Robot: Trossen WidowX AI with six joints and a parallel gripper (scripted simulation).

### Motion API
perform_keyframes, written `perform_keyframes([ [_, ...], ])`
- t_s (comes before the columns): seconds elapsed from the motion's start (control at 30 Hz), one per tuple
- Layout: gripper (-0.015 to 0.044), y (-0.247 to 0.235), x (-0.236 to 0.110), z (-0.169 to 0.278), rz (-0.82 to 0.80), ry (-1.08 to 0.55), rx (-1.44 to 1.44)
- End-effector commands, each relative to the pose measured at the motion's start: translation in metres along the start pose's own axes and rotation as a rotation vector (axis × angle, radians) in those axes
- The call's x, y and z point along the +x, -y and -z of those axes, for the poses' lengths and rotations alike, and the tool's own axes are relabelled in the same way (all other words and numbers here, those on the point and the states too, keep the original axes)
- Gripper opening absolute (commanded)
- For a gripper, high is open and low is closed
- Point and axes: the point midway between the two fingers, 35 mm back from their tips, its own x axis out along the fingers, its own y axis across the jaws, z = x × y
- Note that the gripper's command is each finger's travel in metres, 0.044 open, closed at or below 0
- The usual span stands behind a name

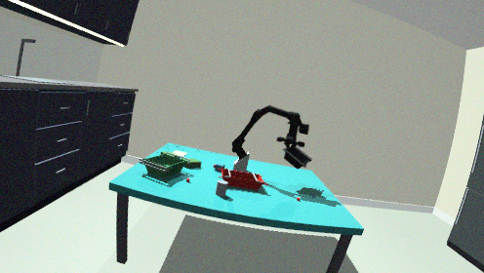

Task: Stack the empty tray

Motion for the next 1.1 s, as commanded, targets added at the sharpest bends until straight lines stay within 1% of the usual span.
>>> perform_keyframes([
  [0.0,0.0000,0.006,-0.012,-0.026,-0.028,0.002,0.084],
  [0.53,0.0000,0.037,-0.022,-0.109,-0.044,-0.002,0.344],
  [1.07,0.0000,0.084,-0.019,-0.184,-0.042,0.003,0.612],
])
